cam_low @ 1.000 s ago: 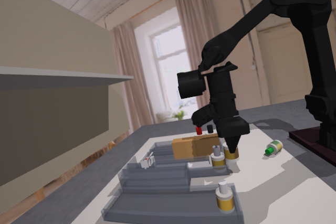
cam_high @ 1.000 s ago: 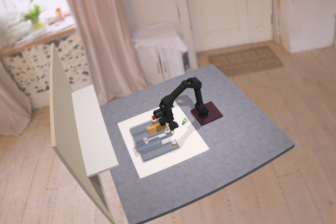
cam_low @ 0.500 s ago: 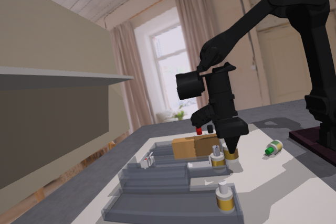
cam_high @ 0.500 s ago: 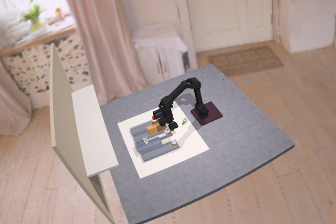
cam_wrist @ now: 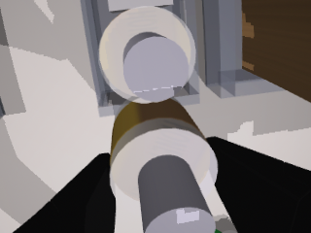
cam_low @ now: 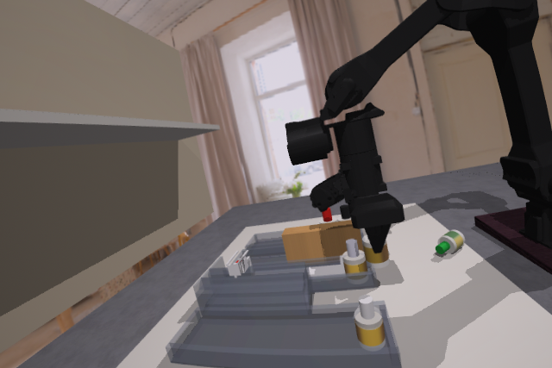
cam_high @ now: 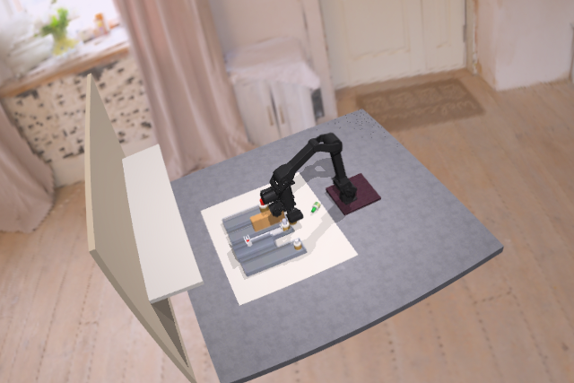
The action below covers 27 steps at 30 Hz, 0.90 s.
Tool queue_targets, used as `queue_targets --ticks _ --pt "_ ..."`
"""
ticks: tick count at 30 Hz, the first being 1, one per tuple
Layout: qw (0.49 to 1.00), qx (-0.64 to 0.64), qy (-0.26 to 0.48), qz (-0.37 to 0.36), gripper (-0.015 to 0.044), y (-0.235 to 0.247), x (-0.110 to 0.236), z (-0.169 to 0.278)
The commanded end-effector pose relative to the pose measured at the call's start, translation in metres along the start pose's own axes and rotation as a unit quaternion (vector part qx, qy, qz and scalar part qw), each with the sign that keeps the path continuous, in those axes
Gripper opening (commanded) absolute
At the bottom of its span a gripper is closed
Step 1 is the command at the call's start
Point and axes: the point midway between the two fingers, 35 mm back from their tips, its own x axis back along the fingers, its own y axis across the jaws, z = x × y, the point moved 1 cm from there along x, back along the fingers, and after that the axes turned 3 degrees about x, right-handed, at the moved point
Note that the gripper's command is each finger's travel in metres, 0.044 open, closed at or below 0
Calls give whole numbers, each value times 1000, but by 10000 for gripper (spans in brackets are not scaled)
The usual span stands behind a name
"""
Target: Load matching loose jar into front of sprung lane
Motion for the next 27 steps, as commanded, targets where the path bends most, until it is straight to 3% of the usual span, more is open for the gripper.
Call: queue_targets --ticks 1,27 --pt "1000 -2 -8 1 0 -1 0 -7" --pt "1000 -1 -9 1 0 -1 0 -16"
